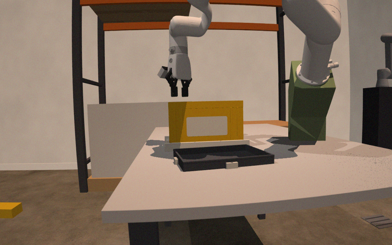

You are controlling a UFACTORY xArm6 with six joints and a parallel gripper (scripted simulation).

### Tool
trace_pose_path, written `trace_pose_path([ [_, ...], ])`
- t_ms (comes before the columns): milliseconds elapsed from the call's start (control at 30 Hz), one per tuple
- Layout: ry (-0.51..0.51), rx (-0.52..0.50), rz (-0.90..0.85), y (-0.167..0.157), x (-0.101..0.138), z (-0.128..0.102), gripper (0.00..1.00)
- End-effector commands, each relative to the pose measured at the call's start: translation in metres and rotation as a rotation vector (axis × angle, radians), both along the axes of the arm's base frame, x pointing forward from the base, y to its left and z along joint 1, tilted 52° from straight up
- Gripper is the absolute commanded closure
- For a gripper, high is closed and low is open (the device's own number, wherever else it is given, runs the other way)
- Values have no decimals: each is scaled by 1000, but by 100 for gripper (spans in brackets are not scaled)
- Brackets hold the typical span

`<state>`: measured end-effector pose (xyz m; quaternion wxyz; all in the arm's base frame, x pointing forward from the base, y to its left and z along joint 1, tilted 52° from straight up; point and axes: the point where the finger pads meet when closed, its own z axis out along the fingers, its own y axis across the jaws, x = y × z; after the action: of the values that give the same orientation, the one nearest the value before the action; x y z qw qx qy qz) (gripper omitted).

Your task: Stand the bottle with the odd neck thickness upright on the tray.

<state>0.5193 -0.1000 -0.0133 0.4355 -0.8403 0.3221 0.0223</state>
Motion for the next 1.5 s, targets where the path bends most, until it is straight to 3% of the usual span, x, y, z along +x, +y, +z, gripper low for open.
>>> trace_pose_path([
  [0,-2,-1,-2,-11,-3,9,35],
  [533,-2,-1,-2,-22,-6,19,35],
  [567,-2,-1,-2,-22,-6,19,100],
  [1467,-2,-1,-2,-22,-6,19,100],
])
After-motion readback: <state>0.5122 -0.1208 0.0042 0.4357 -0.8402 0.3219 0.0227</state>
